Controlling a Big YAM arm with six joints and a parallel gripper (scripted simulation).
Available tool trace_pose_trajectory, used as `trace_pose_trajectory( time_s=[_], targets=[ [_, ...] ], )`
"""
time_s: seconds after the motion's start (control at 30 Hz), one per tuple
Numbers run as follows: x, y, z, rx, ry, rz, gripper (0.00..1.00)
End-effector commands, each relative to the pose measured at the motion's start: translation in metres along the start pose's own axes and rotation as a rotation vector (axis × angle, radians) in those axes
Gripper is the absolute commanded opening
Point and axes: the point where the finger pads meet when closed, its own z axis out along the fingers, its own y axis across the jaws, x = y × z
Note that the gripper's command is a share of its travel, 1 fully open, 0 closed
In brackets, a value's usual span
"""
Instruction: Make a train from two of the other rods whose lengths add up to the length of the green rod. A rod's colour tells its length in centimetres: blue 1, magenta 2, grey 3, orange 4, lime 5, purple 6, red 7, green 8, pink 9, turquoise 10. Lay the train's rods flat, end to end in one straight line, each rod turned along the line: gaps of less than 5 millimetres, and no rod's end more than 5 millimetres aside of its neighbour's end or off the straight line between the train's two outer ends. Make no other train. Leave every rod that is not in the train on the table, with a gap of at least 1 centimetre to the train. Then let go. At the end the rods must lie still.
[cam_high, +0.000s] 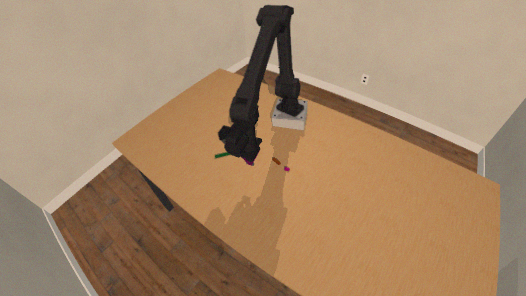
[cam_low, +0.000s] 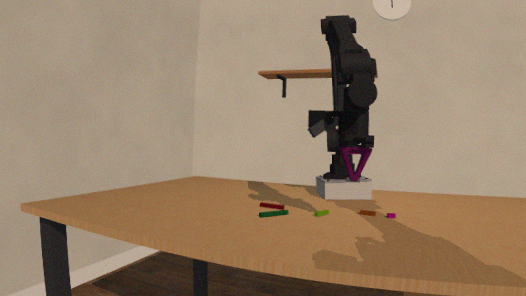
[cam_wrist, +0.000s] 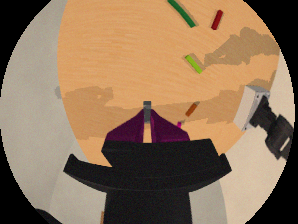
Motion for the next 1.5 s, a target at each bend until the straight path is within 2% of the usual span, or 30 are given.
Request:
trace_pose_trajectory(
  time_s=[0.0, 0.13, 0.17, 0.2, 0.53, 0.6, 0.8, 0.87, 0.97, 1.47],
  targets=[
    [-0.006, 0.003, 0.008, 0.001, -0.005, 0.031, 0.03],
    [-0.006, 0.003, 0.013, 0.001, -0.005, 0.031, 0.03],
    [-0.007, 0.014, 0.008, -0.023, -0.006, 0.032, 0.03],
    [-0.006, 0.003, 0.019, 0.001, -0.005, 0.031, 0.03],
    [-0.006, 0.002, 0.063, 0.002, -0.005, 0.009, 0.03],
    [-0.006, 0.007, 0.068, -0.007, -0.005, 0.009, 0.03],
    [-0.006, 0.002, 0.083, 0.003, -0.005, 0.009, 0.03],
    [-0.006, 0.008, 0.084, -0.01, -0.005, 0.009, 0.03],
    [-0.006, 0.002, 0.09, 0.001, -0.005, 0.009, 0.03],
    [-0.006, 0.006, 0.089, -0.002, -0.005, 0.009, 0.03]
  ],
)
